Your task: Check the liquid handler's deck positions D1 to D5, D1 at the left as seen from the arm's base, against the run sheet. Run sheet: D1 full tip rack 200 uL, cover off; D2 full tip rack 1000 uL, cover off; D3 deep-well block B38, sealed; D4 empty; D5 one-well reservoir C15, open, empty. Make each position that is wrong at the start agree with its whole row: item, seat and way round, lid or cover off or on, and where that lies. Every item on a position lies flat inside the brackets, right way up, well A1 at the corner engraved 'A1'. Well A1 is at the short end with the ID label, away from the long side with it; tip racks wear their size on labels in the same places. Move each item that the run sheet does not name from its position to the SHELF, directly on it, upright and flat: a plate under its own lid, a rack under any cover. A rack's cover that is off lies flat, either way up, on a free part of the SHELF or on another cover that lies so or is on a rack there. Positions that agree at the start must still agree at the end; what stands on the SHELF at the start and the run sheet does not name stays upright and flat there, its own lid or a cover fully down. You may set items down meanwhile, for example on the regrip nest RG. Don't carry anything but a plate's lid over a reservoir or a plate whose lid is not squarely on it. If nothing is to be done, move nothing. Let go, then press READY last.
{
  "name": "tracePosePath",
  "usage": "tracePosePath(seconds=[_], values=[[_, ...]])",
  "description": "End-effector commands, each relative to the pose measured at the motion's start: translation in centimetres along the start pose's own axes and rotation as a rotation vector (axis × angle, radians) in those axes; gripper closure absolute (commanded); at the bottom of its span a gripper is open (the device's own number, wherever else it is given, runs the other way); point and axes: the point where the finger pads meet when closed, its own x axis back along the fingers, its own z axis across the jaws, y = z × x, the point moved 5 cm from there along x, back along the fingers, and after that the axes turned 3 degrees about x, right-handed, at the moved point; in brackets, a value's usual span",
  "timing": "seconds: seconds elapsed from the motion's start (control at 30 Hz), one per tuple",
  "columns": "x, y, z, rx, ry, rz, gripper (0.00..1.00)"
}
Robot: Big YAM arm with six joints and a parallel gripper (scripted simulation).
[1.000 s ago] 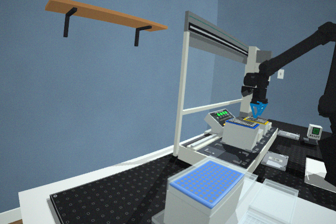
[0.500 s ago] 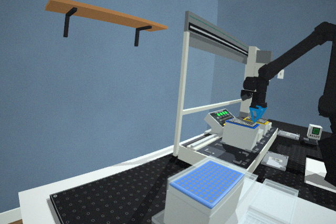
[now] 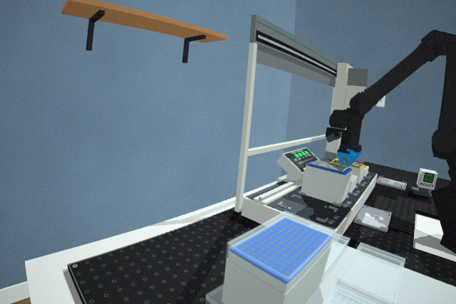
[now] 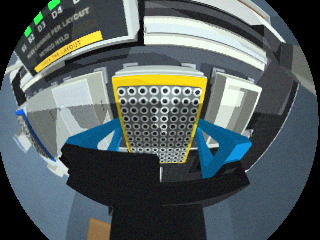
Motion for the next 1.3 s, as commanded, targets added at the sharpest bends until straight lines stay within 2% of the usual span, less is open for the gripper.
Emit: tracePosePath(seconds=[0.0,0.13,0.2,0.23,0.57,0.6,1.27], values=[[-0.9,0.1,-0.4,-0.003,-0.006,-0.004,0.00],[-1.4,0.2,-0.5,-0.003,-0.007,-0.005,0.00],[-1.2,0.8,-0.7,-0.007,-0.011,-0.017,0.00],[-0.3,1.1,-0.6,-0.012,-0.009,-0.032,0.00],[-0.3,1.1,-0.6,-0.012,-0.009,-0.032,0.00],[-0.3,1.1,-0.6,-0.012,-0.009,-0.032,1.00],[-0.3,1.1,-0.6,-0.012,-0.009,-0.032,1.00]])
